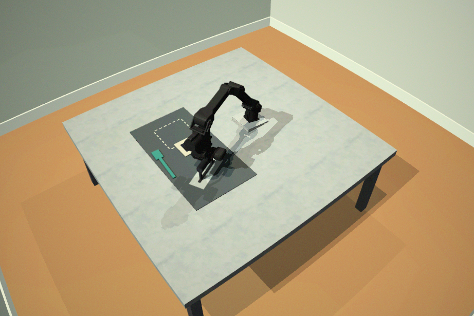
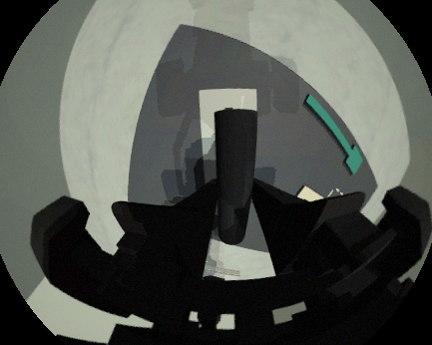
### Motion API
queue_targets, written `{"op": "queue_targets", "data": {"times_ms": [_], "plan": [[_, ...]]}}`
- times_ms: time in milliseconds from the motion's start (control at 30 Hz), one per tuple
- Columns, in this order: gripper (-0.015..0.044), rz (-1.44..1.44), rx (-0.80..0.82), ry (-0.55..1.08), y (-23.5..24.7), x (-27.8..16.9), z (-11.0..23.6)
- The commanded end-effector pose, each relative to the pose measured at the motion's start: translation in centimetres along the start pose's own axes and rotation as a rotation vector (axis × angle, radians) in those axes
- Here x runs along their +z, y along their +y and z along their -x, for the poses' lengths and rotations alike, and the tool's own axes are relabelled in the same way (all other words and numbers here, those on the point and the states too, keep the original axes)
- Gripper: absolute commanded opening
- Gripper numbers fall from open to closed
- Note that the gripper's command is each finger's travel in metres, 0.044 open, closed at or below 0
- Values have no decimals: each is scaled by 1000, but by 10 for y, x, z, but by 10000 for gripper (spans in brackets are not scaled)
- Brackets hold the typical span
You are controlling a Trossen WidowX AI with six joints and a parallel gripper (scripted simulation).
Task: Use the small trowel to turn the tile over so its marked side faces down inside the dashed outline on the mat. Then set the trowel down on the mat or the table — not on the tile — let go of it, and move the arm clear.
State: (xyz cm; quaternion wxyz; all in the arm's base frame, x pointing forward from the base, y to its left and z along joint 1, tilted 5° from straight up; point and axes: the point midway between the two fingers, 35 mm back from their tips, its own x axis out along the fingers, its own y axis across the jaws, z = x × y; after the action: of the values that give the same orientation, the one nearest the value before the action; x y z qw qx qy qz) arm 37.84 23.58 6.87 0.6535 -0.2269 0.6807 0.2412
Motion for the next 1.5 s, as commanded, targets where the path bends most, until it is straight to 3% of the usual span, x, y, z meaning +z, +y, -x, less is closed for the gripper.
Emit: {"op": "queue_targets", "data": {"times_ms": [0, 933, 1233, 1400, 1467], "plan": [[130, 144, 1, 3, 1, 0, -1], [130, 954, 2, 3, 1, 0, -1], [130, 973, 2, 3, 1, 0, -1], [261, 973, 2, 3, 1, 0, -1], [270, 973, 2, 3, 1, 0, -1]]}}
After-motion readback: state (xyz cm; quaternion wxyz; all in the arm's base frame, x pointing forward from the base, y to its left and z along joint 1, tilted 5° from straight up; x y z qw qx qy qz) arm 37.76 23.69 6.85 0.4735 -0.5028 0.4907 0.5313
